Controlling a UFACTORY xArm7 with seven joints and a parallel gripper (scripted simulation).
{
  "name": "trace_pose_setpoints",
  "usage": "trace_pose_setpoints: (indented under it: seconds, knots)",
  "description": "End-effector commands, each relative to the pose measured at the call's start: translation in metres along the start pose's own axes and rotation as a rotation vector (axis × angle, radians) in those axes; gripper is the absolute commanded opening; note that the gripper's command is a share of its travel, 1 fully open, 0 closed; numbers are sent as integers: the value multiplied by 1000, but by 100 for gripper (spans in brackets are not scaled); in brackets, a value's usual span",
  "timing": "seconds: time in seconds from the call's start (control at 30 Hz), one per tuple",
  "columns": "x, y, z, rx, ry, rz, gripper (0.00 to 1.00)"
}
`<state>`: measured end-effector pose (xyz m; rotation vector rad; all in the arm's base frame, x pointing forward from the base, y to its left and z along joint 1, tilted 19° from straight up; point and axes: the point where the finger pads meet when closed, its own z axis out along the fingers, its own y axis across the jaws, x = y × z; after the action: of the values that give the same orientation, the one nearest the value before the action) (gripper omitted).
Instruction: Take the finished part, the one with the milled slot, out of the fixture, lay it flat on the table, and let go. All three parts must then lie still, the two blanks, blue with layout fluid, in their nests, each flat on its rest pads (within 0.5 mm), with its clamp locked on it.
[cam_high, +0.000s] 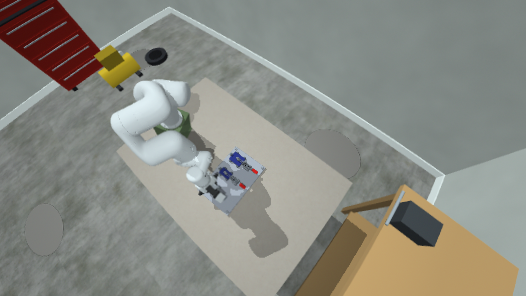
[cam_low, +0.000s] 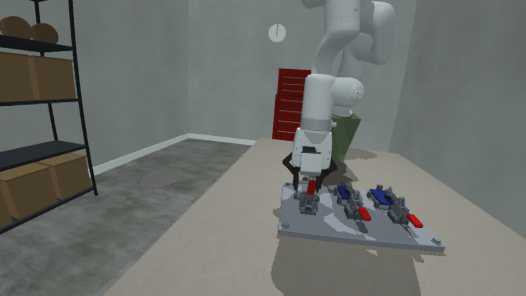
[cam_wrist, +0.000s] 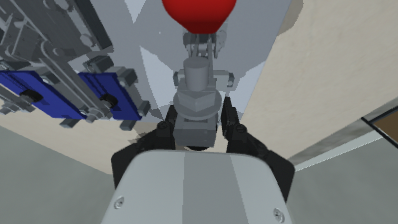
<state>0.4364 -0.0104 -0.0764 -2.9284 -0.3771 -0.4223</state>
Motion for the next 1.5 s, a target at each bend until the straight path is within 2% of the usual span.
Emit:
trace_pose_setpoints:
  seconds: [0.0, 0.83, 1.47]
  knots:
    - [1, 1, -5, -2, 2, 0, 0]
    - [1, 1, -28, -2, 2, 0, 0]
    - [1, 1, -32, -2, 2, 0, 0]
